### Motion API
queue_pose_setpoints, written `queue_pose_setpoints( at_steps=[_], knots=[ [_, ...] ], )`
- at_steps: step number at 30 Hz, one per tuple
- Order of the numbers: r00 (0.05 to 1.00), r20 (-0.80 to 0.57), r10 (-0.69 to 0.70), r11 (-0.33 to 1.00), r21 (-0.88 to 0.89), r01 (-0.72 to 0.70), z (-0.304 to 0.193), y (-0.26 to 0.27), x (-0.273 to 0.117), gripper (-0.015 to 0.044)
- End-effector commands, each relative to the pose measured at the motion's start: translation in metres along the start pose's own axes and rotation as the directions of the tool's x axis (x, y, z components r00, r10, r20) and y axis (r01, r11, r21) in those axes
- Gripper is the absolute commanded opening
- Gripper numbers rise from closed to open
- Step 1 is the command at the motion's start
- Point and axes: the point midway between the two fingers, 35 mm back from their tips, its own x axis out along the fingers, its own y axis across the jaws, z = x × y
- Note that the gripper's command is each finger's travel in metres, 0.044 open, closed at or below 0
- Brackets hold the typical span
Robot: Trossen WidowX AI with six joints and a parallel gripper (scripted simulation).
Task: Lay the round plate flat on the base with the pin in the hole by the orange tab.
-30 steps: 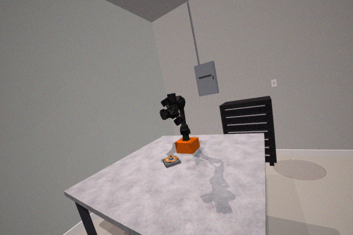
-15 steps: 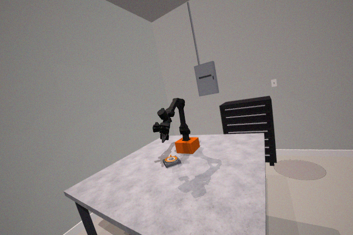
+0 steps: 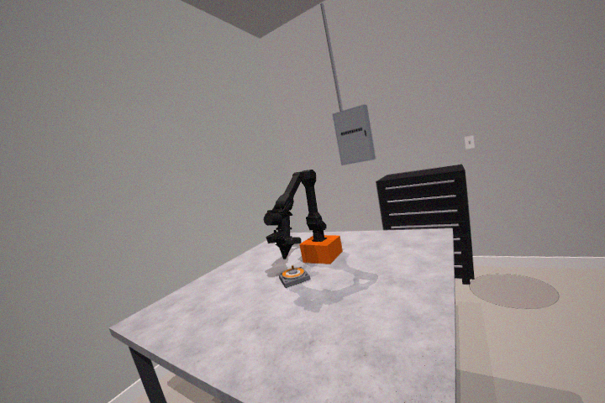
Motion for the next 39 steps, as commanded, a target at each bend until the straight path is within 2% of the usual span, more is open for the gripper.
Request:
queue_pose_setpoints(
  at_steps=[1, 4, 13, 23, 39],
  knots=[
    [0.975, -0.211, -0.074, 0.974, -0.224, 0.025, -0.058, -0.037, 0.007, 0.0],
    [0.953, -0.29, -0.09, 0.954, -0.299, -0.001, -0.081, -0.048, 0.007, 0.0],
    [0.953, -0.29, -0.089, 0.954, -0.299, -0.001, -0.083, -0.045, 0.01, 0.0],
    [0.953, -0.29, -0.089, 0.954, -0.299, -0.002, -0.097, -0.048, 0.052, 0.0],
    [0.953, -0.289, -0.09, 0.954, -0.299, 0.0, -0.087, -0.06, 0.055, 0.0]
  ],
)
